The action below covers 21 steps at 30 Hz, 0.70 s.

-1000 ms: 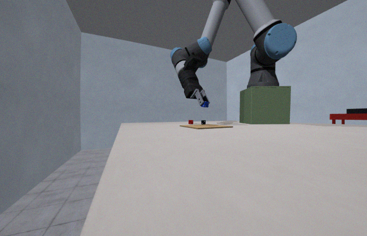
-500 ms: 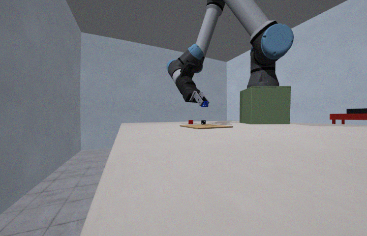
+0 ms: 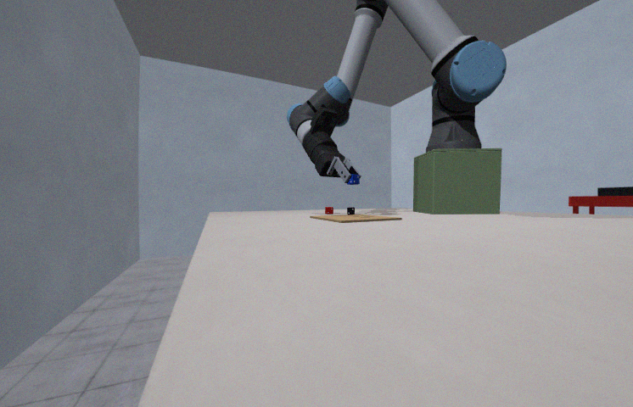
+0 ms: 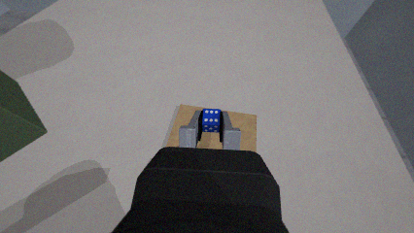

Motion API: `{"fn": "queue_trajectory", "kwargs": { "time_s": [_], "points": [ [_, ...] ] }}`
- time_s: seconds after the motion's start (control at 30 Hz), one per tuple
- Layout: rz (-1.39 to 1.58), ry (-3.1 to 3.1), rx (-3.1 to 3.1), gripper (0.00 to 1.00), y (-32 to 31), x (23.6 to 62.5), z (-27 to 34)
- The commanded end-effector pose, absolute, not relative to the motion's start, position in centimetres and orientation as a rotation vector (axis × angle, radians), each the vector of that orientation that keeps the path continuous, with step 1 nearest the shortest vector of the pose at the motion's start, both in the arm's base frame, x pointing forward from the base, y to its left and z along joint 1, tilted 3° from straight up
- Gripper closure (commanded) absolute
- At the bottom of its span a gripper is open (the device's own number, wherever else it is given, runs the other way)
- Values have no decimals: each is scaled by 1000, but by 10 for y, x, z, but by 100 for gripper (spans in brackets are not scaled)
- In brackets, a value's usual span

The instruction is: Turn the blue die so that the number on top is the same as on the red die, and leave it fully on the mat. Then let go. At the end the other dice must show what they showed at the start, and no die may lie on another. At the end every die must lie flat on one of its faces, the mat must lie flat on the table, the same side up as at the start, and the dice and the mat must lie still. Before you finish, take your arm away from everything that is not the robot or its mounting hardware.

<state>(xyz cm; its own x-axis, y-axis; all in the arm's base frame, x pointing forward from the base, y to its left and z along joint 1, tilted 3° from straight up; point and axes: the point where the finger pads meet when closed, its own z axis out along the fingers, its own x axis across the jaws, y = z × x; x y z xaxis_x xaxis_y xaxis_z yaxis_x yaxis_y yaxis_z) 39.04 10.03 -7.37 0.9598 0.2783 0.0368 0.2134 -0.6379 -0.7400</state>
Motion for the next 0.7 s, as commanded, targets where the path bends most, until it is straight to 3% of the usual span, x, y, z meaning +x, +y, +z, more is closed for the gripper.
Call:
{"fn": "queue_trajectory", "kwargs": {
  "time_s": [0.0, 0.67],
  "points": [
    [101, -344, -2284, 60, 100, 391, -74],
    [101, -344, -2284, 60, 101, 391, -88]
  ]
}}
